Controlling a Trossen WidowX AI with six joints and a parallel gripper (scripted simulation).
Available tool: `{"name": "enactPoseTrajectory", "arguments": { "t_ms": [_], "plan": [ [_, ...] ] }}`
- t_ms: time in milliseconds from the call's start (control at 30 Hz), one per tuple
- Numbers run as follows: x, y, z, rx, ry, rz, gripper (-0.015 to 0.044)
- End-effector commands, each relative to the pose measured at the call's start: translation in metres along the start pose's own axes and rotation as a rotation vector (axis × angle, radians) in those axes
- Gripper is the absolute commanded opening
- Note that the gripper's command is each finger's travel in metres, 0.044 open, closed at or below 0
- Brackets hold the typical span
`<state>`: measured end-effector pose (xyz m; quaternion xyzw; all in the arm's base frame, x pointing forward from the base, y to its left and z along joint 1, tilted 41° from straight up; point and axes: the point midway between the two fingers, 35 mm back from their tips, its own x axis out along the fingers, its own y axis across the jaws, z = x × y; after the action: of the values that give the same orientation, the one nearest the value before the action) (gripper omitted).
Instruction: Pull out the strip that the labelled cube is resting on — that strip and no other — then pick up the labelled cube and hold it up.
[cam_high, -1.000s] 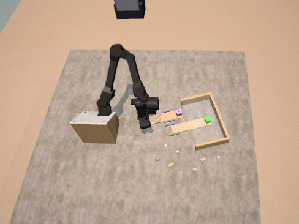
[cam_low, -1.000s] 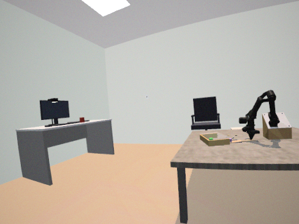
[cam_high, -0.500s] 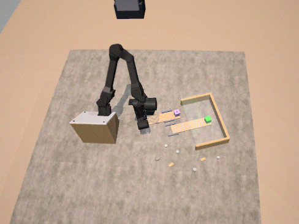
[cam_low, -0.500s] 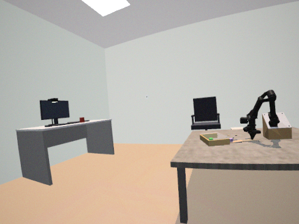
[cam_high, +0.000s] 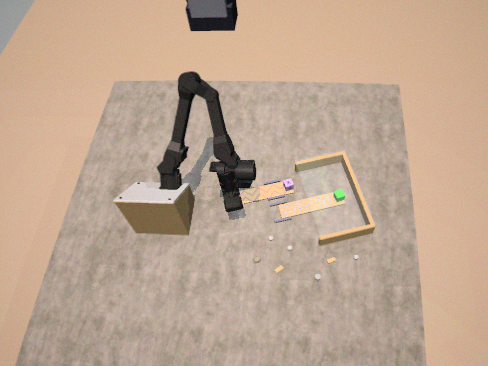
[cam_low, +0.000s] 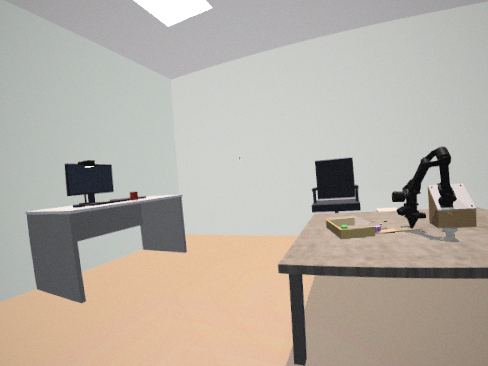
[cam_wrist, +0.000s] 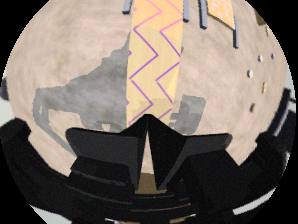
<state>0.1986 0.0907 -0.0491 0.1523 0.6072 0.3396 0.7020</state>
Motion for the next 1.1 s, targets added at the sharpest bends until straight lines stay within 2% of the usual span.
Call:
{"name": "enactPoseTrajectory", "arguments": {
  "t_ms": [0, 1000, 1067],
  "plan": [
    [0.003, 0.002, -0.012, 0.011, 0.029, 0.003, 0.0],
    [0.003, 0.002, -0.012, 0.011, 0.029, 0.003, 0.0],
    [-0.006, -0.001, 0.001, 0.002, 0.005, -0.002, 0.0]
  ]
}}
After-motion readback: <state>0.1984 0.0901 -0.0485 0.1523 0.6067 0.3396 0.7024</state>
